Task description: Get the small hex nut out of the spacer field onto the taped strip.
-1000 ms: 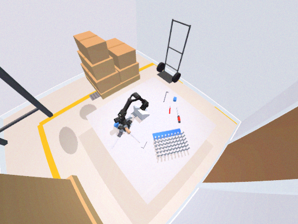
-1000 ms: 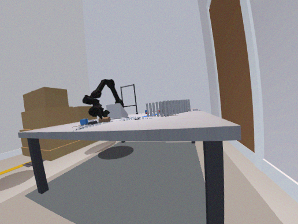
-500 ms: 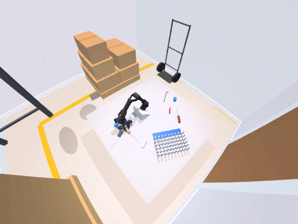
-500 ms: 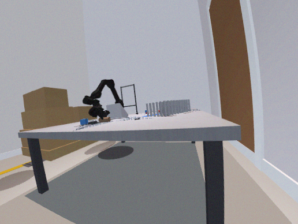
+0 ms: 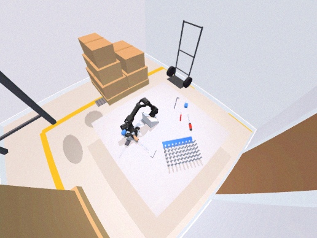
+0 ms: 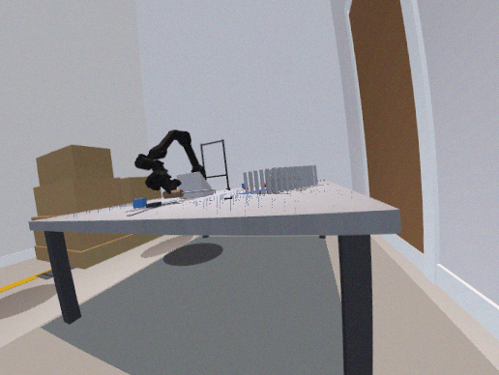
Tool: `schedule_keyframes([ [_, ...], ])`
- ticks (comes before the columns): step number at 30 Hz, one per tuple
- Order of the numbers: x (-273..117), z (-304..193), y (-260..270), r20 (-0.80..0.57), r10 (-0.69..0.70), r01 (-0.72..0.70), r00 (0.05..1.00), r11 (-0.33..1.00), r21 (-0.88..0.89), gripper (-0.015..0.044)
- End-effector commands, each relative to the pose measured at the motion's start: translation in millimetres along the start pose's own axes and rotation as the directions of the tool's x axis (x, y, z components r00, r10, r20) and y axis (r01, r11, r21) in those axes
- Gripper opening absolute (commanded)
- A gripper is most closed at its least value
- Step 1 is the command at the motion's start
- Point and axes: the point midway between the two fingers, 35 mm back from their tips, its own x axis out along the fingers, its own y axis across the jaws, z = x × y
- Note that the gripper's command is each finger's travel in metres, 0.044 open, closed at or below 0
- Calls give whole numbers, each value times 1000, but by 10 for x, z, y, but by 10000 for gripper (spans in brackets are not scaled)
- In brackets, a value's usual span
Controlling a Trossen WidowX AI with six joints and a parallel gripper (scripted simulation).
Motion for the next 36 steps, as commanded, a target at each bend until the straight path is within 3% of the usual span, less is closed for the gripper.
schedule_keyframes([
  [1,-288,-185,190,-2,26,-26,1000,1000,-12,0],
  [15,-1109,-737,357,9,17,-17,1000,999,28,0],
  [22,-1151,-769,357,10,16,-17,1000,1000,26,0],
  [36,-1167,-1138,261,85,27,9,996,920,-391,0],
])
